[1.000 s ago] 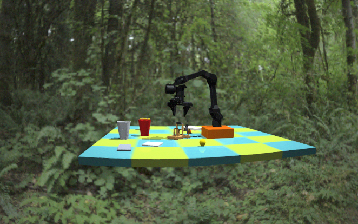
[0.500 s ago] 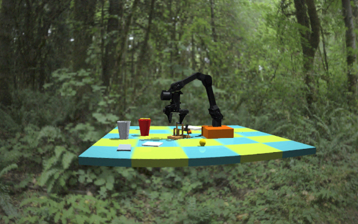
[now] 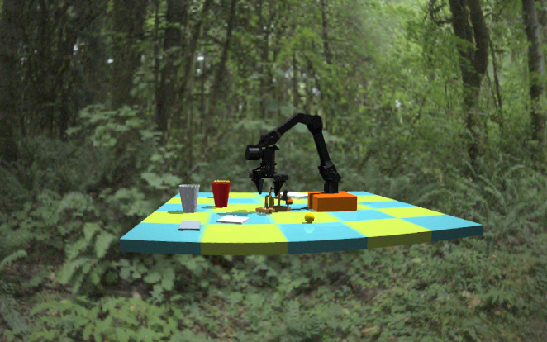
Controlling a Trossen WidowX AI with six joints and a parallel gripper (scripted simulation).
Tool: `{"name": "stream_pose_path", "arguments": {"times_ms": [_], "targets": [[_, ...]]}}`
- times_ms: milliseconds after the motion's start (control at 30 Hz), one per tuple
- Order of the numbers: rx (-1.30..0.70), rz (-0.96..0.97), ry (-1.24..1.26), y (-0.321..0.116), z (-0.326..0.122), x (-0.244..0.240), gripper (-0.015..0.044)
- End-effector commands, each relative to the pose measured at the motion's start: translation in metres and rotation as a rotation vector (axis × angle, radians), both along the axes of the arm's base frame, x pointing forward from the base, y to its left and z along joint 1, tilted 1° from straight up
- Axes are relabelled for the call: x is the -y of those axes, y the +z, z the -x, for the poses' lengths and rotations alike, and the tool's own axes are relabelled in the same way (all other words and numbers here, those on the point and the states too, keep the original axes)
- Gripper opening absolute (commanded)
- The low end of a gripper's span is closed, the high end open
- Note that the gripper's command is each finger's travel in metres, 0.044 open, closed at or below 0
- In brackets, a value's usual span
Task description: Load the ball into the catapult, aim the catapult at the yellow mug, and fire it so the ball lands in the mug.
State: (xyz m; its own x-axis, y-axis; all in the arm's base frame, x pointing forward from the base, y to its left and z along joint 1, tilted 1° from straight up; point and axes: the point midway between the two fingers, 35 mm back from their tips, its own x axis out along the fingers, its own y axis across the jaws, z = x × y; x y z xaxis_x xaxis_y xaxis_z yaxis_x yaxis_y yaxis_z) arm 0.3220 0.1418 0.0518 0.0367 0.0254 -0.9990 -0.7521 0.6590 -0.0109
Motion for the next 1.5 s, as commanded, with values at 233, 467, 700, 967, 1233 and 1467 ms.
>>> {"name": "stream_pose_path", "arguments": {"times_ms": [233, 467, 700, 967, 1233, 1467], "targets": [[-0.004, 0.003, -0.003, -0.020, 0.000, 0.000, 0.0440], [-0.004, 0.003, -0.003, -0.032, 0.000, 0.000, 0.0440], [-0.004, 0.003, -0.003, -0.043, 0.000, 0.000, 0.0440], [-0.003, 0.001, 0.000, -0.040, 0.000, 0.000, 0.0309], [-0.003, 0.001, 0.000, -0.040, 0.000, 0.000, 0.0118], [-0.003, 0.001, 0.000, -0.015, 0.000, 0.000, 0.0013]]}}
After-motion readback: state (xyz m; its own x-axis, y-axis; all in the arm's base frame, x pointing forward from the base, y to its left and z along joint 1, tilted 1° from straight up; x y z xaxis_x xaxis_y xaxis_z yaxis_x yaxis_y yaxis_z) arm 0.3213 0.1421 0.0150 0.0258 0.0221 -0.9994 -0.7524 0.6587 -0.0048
